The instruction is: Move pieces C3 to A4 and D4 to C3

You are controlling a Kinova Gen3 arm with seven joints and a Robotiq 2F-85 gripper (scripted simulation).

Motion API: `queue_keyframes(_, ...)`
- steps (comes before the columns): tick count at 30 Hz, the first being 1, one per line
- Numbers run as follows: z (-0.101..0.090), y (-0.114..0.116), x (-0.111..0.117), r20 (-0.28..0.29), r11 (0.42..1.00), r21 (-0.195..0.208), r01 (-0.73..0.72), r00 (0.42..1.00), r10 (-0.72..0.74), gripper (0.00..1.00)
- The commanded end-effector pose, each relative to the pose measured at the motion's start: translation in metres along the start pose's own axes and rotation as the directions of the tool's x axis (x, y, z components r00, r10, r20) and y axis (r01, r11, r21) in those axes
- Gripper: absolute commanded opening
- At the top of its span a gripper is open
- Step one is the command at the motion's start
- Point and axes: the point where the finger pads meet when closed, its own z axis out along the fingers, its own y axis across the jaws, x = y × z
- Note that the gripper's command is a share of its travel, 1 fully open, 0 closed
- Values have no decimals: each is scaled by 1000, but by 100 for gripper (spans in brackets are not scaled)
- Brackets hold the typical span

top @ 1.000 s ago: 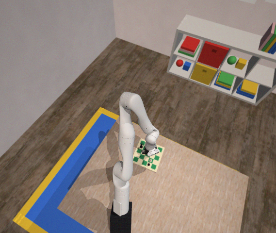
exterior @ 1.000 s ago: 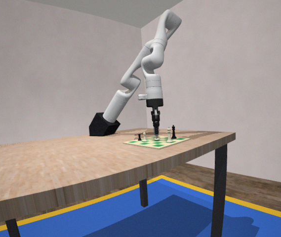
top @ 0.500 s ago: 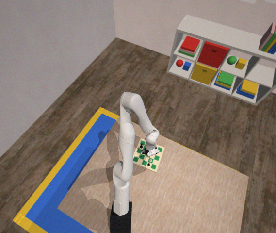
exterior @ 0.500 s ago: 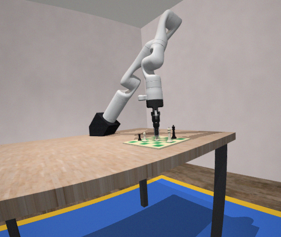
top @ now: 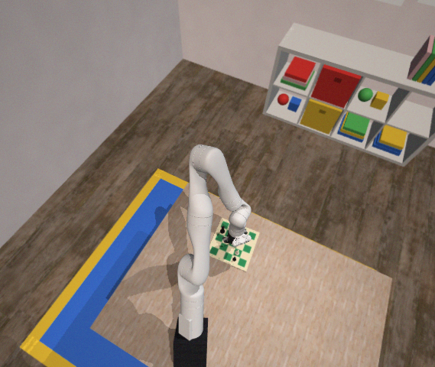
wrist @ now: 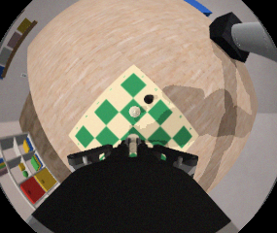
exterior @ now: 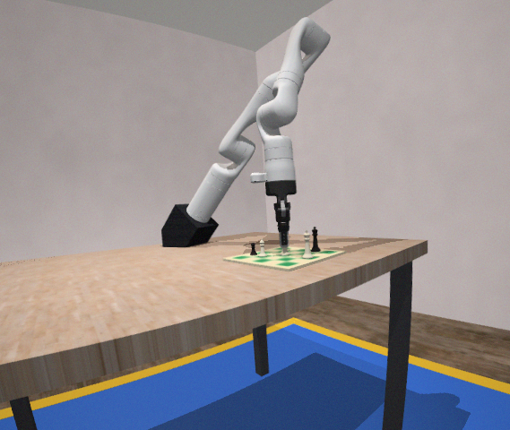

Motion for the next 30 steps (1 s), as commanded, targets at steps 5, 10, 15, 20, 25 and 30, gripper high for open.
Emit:
queue_keyframes(5,0,0,0,0,1000,1,0,1000,0,0)
queue_keyframes(10,0,0,0,0,1000,1,0,1000,0,0)
queue_keyframes(15,0,0,0,0,1000,1,0,1000,0,0)
queue_keyframes(20,0,0,0,0,1000,1,0,1000,0,0)
queue_keyframes(25,0,0,0,0,1000,1,0,1000,0,8)
queue_keyframes(30,0,0,0,0,1000,1,0,1000,0,25)
